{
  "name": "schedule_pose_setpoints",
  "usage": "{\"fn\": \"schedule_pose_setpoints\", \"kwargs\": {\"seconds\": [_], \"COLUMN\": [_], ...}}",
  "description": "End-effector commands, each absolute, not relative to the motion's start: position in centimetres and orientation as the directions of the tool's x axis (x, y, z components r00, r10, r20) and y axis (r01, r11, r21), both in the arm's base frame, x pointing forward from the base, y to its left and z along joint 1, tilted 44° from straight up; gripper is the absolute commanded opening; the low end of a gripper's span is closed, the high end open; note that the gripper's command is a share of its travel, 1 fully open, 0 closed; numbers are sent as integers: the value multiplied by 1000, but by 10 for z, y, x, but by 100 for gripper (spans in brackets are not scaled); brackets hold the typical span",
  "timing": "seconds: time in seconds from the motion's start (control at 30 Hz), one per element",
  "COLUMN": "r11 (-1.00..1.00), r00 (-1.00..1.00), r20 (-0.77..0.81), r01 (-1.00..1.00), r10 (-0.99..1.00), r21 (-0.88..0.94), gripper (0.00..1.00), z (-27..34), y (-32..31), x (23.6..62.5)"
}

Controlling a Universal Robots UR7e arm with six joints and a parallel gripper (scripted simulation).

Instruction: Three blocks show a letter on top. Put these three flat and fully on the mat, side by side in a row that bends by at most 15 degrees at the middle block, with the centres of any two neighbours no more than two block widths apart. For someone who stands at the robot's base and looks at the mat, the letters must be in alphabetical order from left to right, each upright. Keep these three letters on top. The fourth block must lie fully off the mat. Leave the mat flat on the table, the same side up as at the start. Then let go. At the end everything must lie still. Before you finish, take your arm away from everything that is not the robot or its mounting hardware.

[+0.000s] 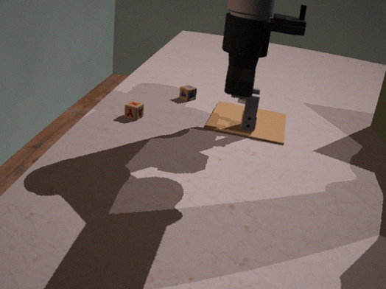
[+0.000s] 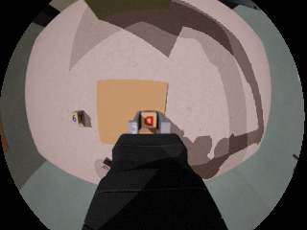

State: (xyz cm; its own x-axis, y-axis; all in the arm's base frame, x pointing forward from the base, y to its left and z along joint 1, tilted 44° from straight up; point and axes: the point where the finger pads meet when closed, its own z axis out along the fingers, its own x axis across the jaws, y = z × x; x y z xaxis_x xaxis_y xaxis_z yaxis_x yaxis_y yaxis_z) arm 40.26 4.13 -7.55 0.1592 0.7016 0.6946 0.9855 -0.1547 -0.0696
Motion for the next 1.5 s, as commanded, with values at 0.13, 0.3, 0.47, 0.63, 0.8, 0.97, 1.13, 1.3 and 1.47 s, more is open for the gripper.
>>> {"fn": "schedule_pose_setpoints", "kwargs": {"seconds": [0.13,0.3,0.47,0.63,0.8,0.97,1.13,1.3,1.47], "r11": [-155,-155,-155,-155,-155,-155,-155,-155,-155], "r00": [159,159,159,159,159,159,159,159,159], "r20": [694,694,694,694,694,694,694,694,694], "r01": [985,985,985,985,985,985,985,985,985], "r10": [702,702,702,702,702,702,702,702,702], "r21": [-69,-69,-69,-69,-69,-69,-69,-69,-69], "gripper": [49,49,49,49,49,49,49,49,49], "z": [-76,-77,-78,-78,-78,-78,-78,-78,-78], "y": [41,43,44,44,44,44,44,44,44], "x": [403,403,403,403,403,403,403,403,403]}}
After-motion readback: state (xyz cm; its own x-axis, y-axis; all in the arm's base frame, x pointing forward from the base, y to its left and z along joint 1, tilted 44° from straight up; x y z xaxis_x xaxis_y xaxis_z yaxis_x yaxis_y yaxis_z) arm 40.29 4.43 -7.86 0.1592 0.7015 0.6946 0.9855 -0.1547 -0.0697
